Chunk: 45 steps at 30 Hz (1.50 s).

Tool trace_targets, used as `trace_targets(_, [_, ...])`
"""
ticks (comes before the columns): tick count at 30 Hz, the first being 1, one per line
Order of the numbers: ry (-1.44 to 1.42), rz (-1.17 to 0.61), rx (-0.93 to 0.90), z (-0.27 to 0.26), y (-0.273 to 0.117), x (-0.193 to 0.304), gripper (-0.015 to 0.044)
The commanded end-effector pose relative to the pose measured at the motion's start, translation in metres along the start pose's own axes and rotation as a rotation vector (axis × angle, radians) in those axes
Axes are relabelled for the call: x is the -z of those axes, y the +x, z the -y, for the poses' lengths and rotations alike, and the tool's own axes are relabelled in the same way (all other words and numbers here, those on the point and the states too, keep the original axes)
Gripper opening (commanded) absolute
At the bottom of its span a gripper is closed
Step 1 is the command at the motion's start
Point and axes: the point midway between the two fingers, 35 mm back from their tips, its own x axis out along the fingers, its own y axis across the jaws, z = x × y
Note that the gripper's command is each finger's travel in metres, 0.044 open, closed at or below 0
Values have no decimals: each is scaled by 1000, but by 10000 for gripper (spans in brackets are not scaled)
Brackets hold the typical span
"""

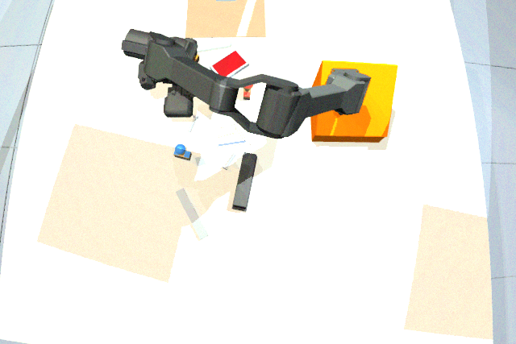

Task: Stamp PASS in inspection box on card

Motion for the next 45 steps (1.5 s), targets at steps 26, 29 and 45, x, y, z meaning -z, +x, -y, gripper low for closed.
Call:
trace_targets(26, [16,-7,9,122,0,100,0])
trace_targets(29, [16,-7,9,122,2,100,0])
trace_targets(45, [16,-6,8,123,13,99,0])
